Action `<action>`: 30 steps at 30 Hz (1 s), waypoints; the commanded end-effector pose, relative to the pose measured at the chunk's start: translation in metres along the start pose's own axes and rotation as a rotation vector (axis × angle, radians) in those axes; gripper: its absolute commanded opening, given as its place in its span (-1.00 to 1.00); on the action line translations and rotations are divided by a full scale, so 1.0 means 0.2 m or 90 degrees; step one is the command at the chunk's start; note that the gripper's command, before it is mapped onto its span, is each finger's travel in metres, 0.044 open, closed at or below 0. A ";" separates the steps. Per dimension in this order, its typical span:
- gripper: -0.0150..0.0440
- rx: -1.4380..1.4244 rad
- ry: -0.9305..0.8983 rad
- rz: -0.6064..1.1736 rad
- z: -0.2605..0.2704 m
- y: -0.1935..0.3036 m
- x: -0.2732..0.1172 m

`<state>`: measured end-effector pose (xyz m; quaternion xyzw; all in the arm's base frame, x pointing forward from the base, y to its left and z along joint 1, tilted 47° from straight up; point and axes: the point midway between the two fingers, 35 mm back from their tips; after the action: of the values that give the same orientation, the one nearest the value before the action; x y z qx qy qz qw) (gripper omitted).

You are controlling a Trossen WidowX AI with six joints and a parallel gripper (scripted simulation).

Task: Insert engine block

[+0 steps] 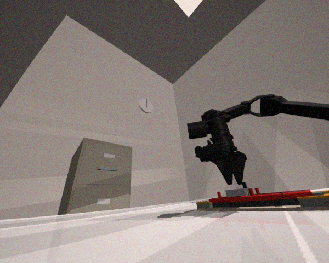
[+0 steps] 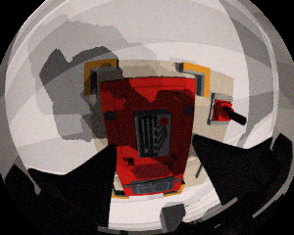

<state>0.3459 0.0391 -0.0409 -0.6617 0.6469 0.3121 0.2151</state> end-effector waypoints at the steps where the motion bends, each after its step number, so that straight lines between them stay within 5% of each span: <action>1: 0.47 0.004 -0.003 0.001 0.00 0.00 0.00; 12: -0.49 0.004 -0.003 0.001 0.00 0.00 0.00; 30: -0.40 0.004 -0.003 0.001 0.00 0.00 0.00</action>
<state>0.3462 0.0392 -0.0406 -0.6614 0.6469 0.3121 0.2160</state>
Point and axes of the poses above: the point midway between the two fingers, 35 mm back from their tips, its own x axis out along the fingers, its own z axis across the jaws, y = z × x, and after that the axes turned 9 degrees about -x, right-handed
